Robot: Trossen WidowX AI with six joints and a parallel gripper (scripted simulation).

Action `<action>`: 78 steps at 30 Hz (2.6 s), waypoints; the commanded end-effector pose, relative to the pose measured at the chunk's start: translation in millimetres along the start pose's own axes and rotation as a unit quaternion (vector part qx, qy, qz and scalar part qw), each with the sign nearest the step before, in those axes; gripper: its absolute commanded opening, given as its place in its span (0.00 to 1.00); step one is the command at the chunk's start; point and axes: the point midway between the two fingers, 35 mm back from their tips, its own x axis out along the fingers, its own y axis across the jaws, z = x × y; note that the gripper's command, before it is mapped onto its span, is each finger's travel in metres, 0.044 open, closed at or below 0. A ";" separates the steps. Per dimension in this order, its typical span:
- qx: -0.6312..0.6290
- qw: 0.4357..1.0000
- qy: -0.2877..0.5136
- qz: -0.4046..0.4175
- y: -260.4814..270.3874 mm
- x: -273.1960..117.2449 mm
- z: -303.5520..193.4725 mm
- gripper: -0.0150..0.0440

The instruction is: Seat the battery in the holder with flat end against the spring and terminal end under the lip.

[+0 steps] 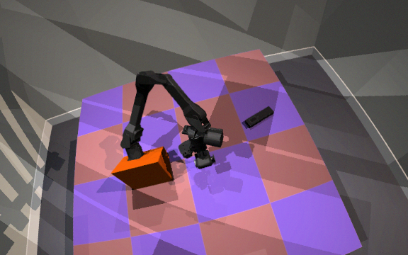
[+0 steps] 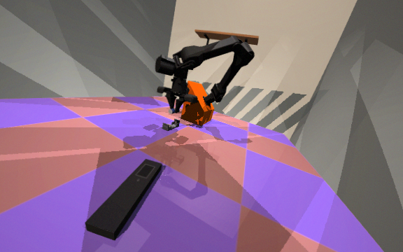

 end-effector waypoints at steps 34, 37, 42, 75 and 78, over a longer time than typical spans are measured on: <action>0.002 0.984 -0.180 -0.003 0.7 47.3 1.0 0.38; 0.002 0.982 -0.189 -0.003 0.6 48.5 0.2 0.38; 0.002 0.979 -0.205 -0.003 0.5 50.5 -0.9 0.38; 0.001 0.966 -0.258 -0.004 -0.5 59.0 -11.3 0.38; 0.001 0.966 -0.258 -0.004 -0.5 59.3 -13.2 0.38</action>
